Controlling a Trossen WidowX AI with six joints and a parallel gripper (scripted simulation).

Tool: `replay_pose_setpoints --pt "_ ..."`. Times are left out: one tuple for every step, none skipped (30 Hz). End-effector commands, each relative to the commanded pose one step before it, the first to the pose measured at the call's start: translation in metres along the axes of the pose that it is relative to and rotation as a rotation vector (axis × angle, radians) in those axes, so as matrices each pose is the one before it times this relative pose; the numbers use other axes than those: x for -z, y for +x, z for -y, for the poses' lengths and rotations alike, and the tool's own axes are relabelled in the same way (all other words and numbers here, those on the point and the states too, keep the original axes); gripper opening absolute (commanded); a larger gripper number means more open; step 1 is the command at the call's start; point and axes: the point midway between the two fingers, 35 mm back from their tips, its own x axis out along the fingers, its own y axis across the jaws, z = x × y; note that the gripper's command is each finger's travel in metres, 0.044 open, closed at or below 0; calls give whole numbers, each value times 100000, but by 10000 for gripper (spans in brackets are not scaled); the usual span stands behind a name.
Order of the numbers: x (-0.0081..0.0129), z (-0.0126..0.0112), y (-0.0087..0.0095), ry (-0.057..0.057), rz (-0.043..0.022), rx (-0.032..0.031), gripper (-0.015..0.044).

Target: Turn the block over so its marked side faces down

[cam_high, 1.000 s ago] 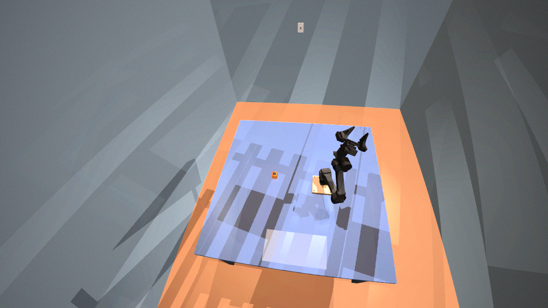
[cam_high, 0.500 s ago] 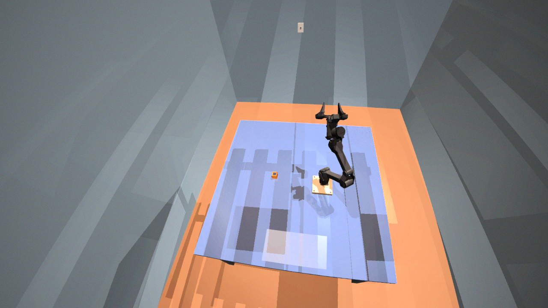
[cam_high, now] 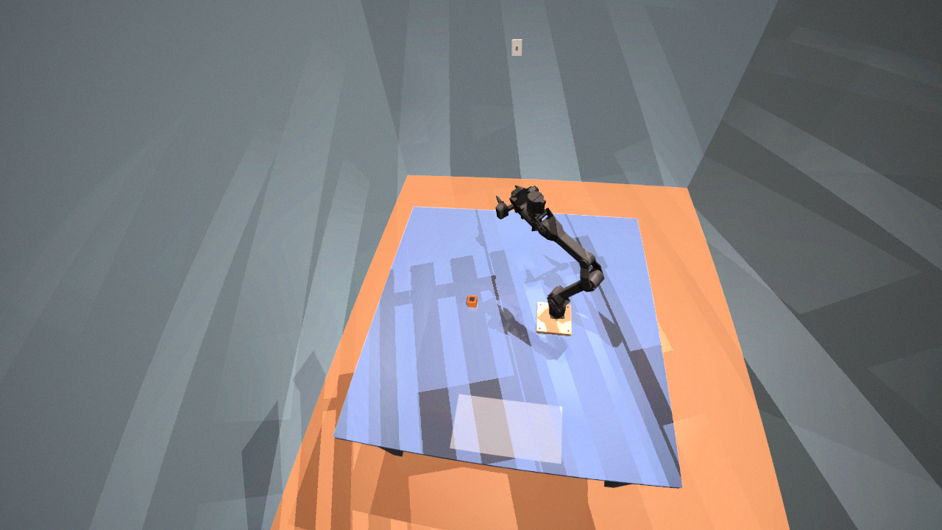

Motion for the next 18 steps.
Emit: replay_pose_setpoints --pt "2728 -4054 1743 -3167 -12783 -12126 440" --pt "920 -1262 710 -1335 -4447 -3583 440" --pt "893 -1252 717 -1356 -4444 -3508 440" --pt "855 -1182 732 -1175 -4448 -3267 440" --pt "827 -1142 740 -1104 -4454 -3113 440" --pt "809 -1138 743 -1156 -4466 -3051 440" --pt "792 -1136 746 -1216 -4480 -2992 440" --pt "870 -1270 835 -1431 -5039 -3277 440" --pt "875 -1304 862 -1549 -5217 -3288 440" --pt "853 -1297 865 -1620 -5241 -3190 440" --pt "831 -1289 867 -1688 -5268 -3085 440" --pt "809 -1279 868 -1751 -5295 -2974 440" --pt "787 -1268 869 -1809 -5324 -2857 440" --pt "765 -1256 869 -1862 -5354 -2734 440" --pt "743 -1243 868 -1910 -5385 -2605 440" --pt "722 -1229 867 -1953 -5417 -2471 440" --pt "701 -1214 865 -1989 -5449 -2332 440" --pt "729 -1259 944 -2221 -5991 -2324 440"
